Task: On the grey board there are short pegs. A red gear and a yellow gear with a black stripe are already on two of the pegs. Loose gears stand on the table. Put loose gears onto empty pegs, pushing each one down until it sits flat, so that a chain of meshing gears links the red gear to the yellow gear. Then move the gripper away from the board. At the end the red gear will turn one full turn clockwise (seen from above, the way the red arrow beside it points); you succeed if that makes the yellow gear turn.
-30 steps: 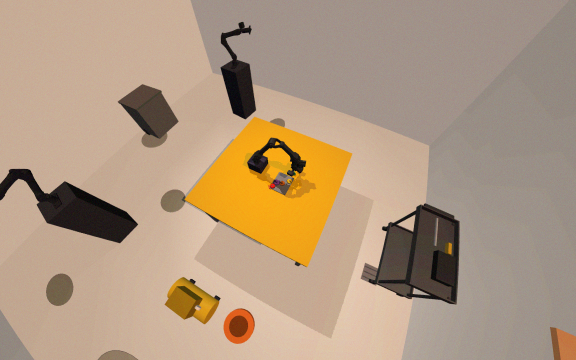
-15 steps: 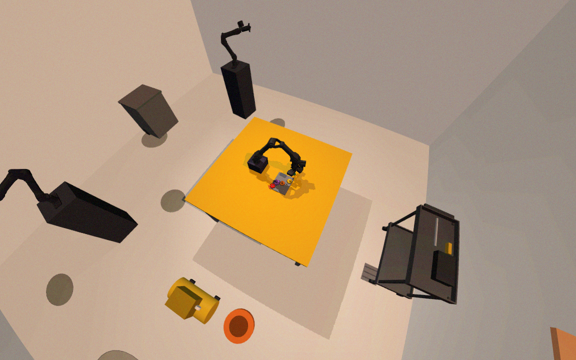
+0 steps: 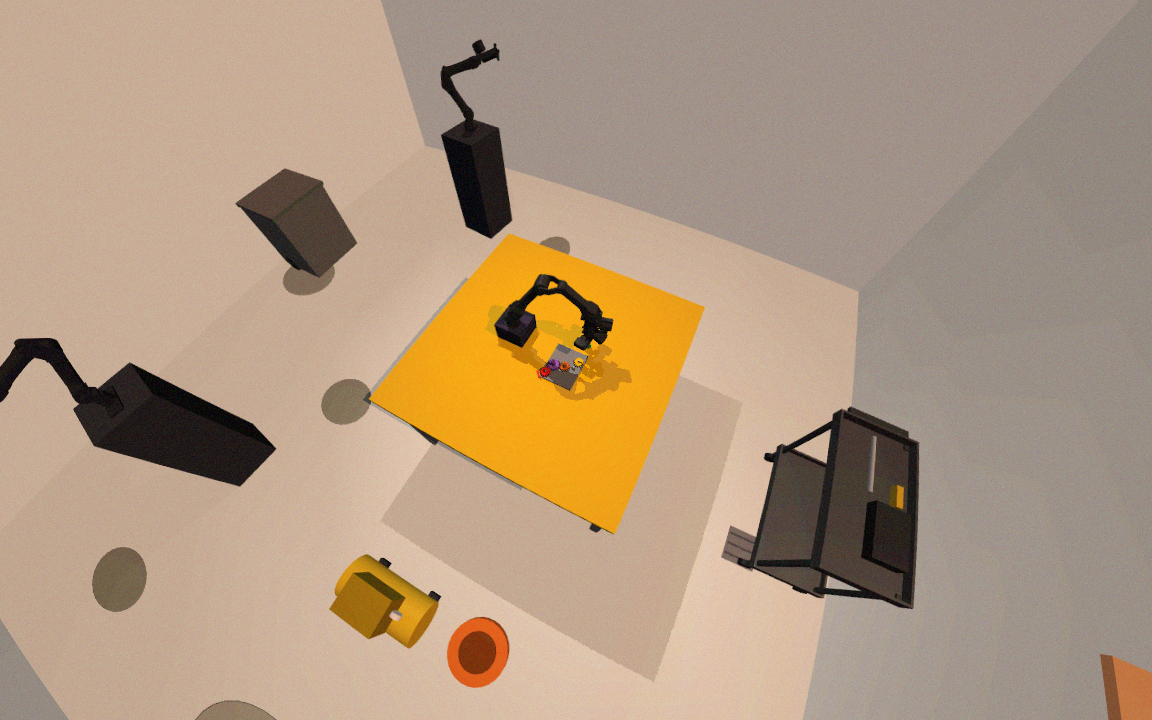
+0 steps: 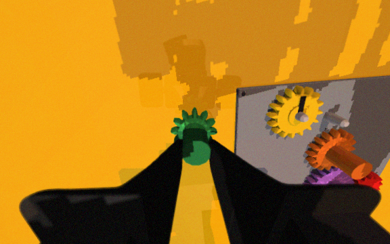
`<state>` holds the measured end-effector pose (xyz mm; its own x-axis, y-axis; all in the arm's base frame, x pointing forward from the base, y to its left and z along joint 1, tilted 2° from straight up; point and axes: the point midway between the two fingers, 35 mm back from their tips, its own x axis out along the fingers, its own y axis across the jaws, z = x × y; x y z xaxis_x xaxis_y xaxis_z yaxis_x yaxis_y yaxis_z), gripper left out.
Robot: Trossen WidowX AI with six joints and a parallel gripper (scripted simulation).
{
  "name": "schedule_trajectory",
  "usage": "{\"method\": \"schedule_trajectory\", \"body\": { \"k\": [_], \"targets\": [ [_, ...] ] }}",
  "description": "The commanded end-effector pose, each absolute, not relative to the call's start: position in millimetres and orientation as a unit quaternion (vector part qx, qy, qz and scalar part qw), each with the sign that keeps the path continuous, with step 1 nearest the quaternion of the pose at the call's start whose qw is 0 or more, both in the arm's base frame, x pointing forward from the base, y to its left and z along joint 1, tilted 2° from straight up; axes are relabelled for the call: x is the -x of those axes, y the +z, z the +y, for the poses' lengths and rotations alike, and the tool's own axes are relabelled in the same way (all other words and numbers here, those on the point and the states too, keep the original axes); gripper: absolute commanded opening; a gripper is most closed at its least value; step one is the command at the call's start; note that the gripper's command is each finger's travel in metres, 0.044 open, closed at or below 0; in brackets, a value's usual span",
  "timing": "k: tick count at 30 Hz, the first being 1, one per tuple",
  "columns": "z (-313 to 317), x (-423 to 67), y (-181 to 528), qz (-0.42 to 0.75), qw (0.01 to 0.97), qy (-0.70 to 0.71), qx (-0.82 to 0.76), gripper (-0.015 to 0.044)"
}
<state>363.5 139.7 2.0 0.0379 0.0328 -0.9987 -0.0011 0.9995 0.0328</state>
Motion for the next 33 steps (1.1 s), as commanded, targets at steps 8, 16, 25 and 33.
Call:
{"method": "schedule_trajectory", "body": {
  "k": [8,16,25,33],
  "targets": [
    [139.8,-366.9,43.9,0.688,0.725,0.011,-0.014,0.0],
    [138.3,-364.0,73.0,0.688,0.725,0.011,-0.014,0.0],
    [135.5,-357.7,105.9,0.688,0.725,0.011,-0.014,0.0],
    [133.2,-353.5,121.8,0.688,0.725,0.011,-0.013,0.0]
  ]
}}
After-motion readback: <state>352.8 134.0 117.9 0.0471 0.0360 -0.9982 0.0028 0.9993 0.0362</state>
